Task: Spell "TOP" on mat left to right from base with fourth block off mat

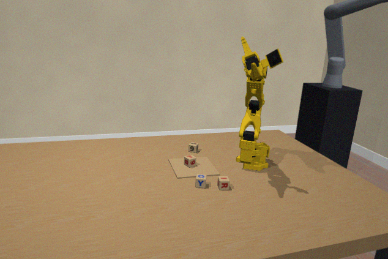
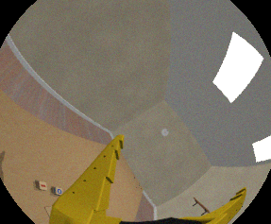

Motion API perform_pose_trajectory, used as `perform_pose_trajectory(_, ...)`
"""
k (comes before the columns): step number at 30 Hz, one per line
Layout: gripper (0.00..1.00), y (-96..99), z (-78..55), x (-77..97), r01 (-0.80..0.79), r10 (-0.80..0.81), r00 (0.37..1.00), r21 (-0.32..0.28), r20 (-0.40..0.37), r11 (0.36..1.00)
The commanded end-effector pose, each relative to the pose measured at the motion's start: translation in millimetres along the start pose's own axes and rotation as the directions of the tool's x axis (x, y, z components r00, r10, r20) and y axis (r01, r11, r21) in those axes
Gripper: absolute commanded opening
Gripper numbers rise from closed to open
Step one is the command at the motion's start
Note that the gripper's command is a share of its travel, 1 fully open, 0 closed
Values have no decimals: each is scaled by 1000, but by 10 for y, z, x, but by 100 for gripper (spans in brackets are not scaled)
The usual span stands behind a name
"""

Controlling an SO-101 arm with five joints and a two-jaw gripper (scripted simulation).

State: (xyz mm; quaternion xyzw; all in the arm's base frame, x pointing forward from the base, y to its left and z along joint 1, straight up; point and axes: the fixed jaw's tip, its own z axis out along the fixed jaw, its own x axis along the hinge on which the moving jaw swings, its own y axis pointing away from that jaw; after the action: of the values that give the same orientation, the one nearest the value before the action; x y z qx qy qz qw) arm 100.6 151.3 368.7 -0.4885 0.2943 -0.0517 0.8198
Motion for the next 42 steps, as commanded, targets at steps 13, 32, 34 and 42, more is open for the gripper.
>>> perform_pose_trajectory(13, 100, -141, -40, -71, -2, 0, 1000, 54, 28, 999)
perform_pose_trajectory(32, 100, -5, -19, 151, -54, 53, 994, -9, -91, 998)
perform_pose_trajectory(34, 100, 20, -18, 195, -66, 63, 991, -20, -115, 998)
perform_pose_trajectory(42, 100, 39, -19, 229, -75, 71, 989, -27, -133, 997)
